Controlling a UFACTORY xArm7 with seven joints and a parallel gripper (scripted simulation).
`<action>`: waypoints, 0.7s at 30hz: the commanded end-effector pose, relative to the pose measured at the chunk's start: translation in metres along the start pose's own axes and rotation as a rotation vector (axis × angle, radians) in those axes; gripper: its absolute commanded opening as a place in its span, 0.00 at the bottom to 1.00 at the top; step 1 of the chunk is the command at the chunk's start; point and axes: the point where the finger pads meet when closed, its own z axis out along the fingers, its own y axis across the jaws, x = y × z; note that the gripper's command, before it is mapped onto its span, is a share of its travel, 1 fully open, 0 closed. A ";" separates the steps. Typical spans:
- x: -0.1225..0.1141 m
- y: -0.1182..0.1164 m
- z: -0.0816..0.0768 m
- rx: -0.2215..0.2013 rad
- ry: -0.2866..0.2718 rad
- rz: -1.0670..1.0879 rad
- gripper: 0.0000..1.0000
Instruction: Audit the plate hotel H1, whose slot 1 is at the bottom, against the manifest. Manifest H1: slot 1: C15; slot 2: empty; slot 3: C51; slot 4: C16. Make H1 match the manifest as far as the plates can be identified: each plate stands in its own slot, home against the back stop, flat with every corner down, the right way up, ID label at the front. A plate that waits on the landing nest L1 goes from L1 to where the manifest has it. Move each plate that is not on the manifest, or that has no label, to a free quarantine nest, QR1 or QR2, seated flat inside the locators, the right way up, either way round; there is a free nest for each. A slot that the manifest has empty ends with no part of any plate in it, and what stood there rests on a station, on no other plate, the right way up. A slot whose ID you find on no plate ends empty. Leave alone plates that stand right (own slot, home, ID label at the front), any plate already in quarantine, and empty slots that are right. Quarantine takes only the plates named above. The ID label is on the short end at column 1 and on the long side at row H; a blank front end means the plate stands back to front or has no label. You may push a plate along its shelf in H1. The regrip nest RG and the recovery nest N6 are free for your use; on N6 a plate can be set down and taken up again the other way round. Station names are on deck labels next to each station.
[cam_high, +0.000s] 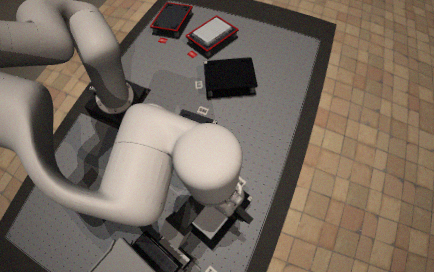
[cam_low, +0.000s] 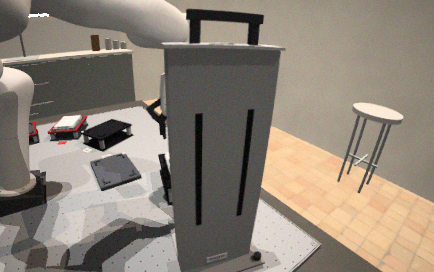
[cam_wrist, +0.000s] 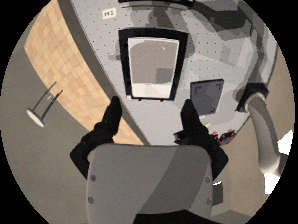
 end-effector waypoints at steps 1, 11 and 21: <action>0.000 -0.001 -0.001 0.003 0.000 0.000 1.00; 0.000 -0.001 -0.001 0.003 0.000 0.000 1.00; 0.000 -0.001 -0.035 0.004 0.000 0.000 1.00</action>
